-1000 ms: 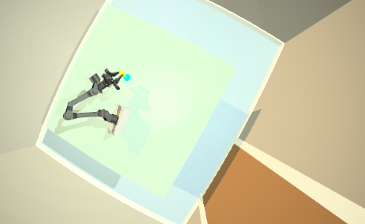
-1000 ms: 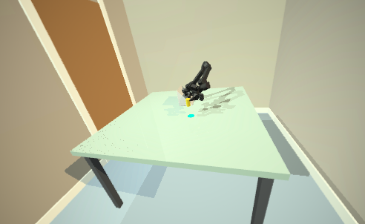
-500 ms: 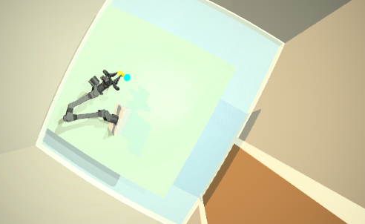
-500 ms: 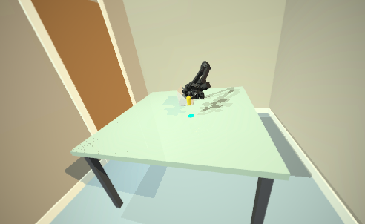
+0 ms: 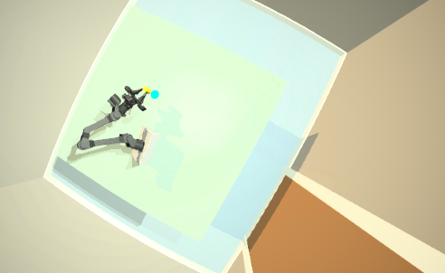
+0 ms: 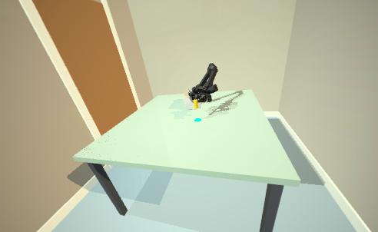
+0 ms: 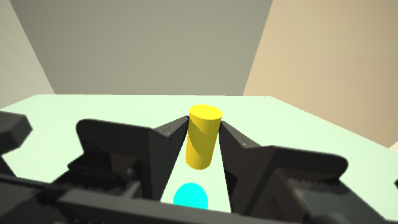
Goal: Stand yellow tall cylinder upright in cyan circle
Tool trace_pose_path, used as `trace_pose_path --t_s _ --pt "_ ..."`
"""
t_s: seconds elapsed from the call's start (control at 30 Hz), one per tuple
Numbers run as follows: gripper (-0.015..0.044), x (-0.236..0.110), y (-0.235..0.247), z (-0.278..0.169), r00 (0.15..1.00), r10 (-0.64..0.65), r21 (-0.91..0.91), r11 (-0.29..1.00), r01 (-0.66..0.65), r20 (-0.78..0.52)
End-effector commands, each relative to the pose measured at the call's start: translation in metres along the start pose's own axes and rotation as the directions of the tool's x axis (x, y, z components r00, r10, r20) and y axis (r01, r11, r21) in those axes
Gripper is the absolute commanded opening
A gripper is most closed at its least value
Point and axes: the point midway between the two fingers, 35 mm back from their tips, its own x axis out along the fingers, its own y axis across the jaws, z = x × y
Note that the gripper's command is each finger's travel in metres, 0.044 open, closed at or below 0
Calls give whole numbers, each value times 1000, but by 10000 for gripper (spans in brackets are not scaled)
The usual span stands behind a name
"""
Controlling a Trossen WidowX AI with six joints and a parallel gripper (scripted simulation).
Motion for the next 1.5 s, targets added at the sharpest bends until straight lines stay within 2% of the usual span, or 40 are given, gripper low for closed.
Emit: trace_pose_path --t_s 0.0,0.23,1.07,1.47 --pt "105 0 -1 1 1000 -2 6 1000 1 5" --pt "105 0 0 -2 1000 -2 7 1000 2 4" --pt "105 8 -1 -84 1000 -4 9 1000 4 1" --pt "105 10 0 -109 1000 -4 1 1000 4 -7"
